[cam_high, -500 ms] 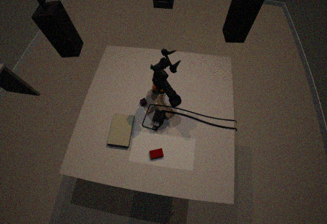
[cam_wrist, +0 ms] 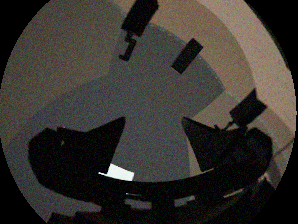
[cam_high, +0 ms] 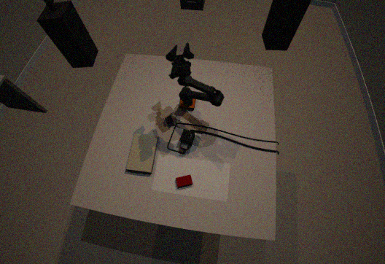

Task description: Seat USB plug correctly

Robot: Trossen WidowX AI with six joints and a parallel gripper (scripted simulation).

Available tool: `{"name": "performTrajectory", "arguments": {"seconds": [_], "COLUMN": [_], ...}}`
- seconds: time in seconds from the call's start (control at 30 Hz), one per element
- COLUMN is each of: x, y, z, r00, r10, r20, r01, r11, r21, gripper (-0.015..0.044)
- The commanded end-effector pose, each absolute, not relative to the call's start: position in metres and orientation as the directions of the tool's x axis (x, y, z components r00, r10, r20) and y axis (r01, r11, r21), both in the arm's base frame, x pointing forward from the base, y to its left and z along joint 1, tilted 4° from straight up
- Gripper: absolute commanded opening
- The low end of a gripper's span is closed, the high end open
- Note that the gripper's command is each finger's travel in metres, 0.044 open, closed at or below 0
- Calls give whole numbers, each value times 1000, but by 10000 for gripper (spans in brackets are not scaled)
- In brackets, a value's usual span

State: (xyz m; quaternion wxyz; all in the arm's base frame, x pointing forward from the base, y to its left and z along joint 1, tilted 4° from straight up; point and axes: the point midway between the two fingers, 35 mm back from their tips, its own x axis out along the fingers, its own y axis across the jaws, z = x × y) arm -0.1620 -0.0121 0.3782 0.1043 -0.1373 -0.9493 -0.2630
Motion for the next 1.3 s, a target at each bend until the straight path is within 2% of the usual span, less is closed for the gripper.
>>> {"name": "performTrajectory", "arguments": {"seconds": [0.0, 0.1, 0.17, 0.27, 0.37, 0.5, 0.6, 0.67, 0.8, 0.97, 1.1, 1.27], "x": [-163, -149, -132, -96, -47, 30, 91, 131, 202, 265, 289, 290], "y": [-75, -133, -170, -219, -258, -288, -293, -286, -253, -181, -113, -24], "z": [389, 391, 389, 381, 368, 343, 321, 304, 268, 226, 198, 173], "r00": [-957, -914, -853, -718, -539, -263, -55, 72, 274, 387, 359, 198], "r10": [-65, -313, -470, -678, -840, -960, -971, -941, -807, -548, -335, -114], "r20": [282, 259, 228, 159, 63, -97, -235, -331, -524, -742, -871, -974], "r01": [189, 163, 208, 364, 587, 876, 992, 991, 774, 186, -329, -829], "r11": [599, 302, 94, -171, -321, -280, -80, 106, 508, 834, 828, 511], "r21": [778, 939, 973, 916, 743, 392, 100, -85, -377, -519, -454, -228], "gripper": [440, 440, 440, 440, 440, 440, 440, 440, 440, 440, 440, 440]}}
